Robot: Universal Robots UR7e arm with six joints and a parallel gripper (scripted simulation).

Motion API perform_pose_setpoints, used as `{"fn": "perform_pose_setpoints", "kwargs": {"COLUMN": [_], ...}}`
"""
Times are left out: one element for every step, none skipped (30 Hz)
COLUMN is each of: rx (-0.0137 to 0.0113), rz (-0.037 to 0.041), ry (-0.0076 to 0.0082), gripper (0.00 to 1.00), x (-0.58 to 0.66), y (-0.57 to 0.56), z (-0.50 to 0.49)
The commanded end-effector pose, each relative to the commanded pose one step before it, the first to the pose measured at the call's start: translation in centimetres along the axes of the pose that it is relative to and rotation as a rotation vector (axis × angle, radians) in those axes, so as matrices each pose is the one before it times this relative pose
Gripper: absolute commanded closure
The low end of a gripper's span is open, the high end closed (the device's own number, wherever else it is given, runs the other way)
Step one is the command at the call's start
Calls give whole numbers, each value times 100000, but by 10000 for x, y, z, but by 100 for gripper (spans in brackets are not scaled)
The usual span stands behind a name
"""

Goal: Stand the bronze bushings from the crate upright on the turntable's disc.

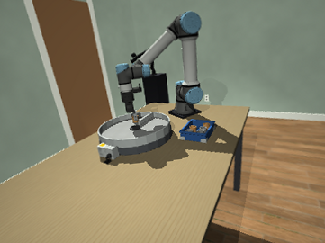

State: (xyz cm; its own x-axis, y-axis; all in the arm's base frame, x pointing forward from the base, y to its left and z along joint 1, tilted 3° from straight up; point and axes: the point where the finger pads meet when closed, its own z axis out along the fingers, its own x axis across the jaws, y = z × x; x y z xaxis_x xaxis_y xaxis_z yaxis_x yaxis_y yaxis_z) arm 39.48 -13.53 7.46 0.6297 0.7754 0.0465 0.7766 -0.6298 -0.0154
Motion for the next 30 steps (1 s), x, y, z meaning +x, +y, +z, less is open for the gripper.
{"fn": "perform_pose_setpoints", "kwargs": {"rx": [-145, 0, 0, 0, 0, 0, 0, 0, 0, 0, 0, 0, 0, 0, 0, 0, 0, 0, 0, 0, 0, 0, 0, 0, 0, 0, 0, 0, 0, 0], "rz": [-3, 0, 0, 0, 0, 0, 0, 0, 0, 0, 0, 0, 0, 0, 0, 0, 0, 0, 0, 0, 0, 0, 0, 0, 0, 0, 0, 0, 0, 0], "ry": [9, 0, 0, 0, 0, 0, 0, 0, 0, 0, 0, 0, 0, 0, 0, 0, 0, 0, 0, 0, 0, 0, 0, 0, 0, 0, 0, 0, 0, 0], "gripper": [100, 100, 62, 62, 62, 62, 62, 62, 62, 62, 62, 62, 62, 62, 62, 62, 62, 62, 62, 62, 62, 62, 62, 62, 62, 62, 62, 62, 62, 62], "x": [18, 0, 0, 0, 0, 0, 0, 0, 0, 0, 0, 0, 0, 0, 0, 0, 0, 0, 0, 0, 0, 0, 0, 0, 0, 0, 0, 0, 0, 0], "y": [406, 0, 0, 0, 0, 0, 0, 0, 0, 0, 0, 0, 0, 0, 0, 0, 0, 0, 0, 0, 0, 0, 0, 0, 0, 0, 0, 0, 0, 0], "z": [-425, 0, 0, 0, 0, 0, 0, 0, 0, 0, 0, 0, 0, 0, 0, 0, 0, 0, 0, 0, 0, 0, 0, 0, 0, 0, 0, 0, 0, 0]}}
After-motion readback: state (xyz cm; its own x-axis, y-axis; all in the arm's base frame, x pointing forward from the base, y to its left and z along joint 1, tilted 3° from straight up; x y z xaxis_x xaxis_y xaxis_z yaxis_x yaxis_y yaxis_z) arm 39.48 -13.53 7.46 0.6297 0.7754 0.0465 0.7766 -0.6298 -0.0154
